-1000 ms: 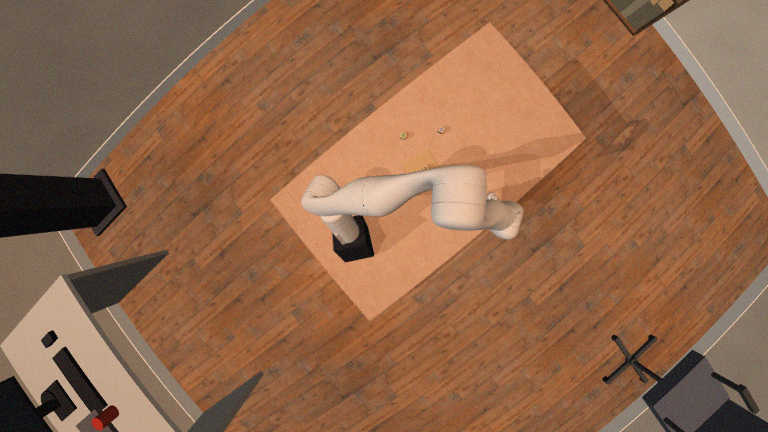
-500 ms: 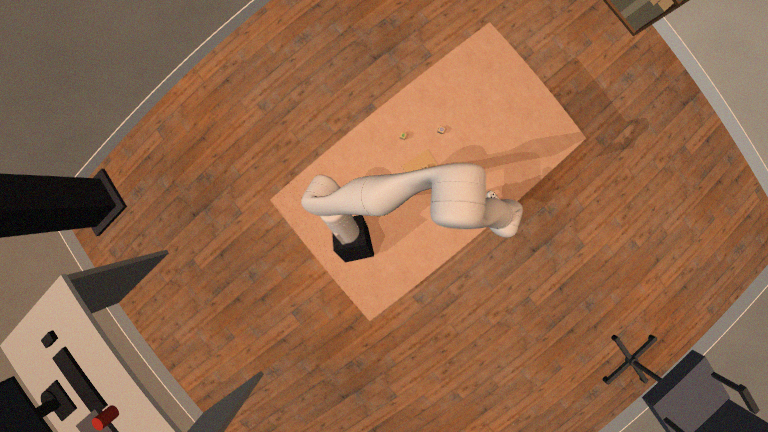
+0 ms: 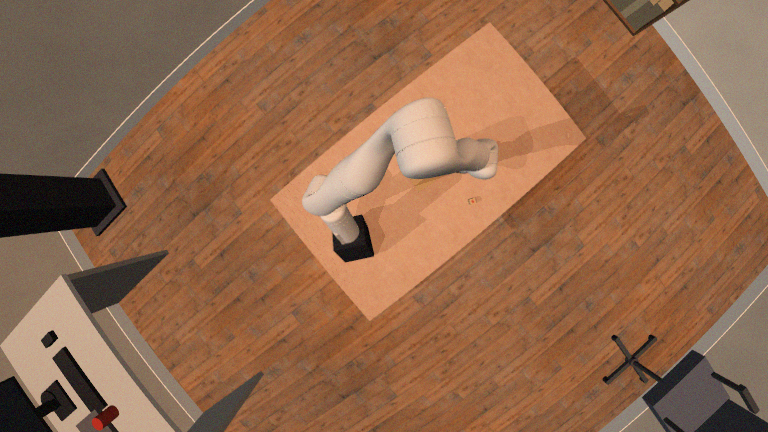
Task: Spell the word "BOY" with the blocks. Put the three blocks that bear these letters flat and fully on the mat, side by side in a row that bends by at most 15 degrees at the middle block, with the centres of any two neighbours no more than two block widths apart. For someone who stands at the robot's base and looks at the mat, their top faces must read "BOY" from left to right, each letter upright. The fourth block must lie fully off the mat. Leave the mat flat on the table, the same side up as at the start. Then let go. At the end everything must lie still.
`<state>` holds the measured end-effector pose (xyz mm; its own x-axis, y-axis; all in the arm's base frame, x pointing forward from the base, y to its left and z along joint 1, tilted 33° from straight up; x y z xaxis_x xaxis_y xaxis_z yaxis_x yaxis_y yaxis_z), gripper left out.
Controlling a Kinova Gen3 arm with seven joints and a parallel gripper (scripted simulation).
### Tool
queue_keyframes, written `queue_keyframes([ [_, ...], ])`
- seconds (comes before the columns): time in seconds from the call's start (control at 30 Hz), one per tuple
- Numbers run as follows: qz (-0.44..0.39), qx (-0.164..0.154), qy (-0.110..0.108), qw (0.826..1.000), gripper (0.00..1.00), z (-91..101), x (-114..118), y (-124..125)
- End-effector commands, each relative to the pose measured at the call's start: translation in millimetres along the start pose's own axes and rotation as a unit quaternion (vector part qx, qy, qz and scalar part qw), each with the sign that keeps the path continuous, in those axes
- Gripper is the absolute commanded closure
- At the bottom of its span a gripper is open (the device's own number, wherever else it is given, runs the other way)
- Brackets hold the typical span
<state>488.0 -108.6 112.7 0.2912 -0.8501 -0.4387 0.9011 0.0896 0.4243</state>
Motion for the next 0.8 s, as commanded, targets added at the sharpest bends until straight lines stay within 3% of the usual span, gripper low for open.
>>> queue_keyframes([
  [0.0,0.047,-0.005,-0.012,0.999,0.0,13.5,-56,16],
  [0.23,0.119,-0.023,-0.013,0.992,0.0,12.1,-181,8],
  [0.3,0.119,-0.023,-0.013,0.992,0.0,12.1,-181,8],
  [0.4,0.141,-0.032,-0.017,0.989,0.0,9.9,-213,-3],
  [0.5,0.151,-0.037,-0.019,0.988,0.0,8.5,-229,-11],
  [0.77,0.154,-0.039,-0.02,0.987,0.0,8.1,-233,-13],
])
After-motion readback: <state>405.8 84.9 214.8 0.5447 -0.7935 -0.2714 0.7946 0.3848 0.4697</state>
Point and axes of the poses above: the point where the finger pads meet when closed, its own z axis back along the fingers, its own x axis across the jaws, y = z × x, the point moved 2 cm from there along z, back along the fingers, and after that the axes turned 5 degrees about z, right-handed, at the moved point
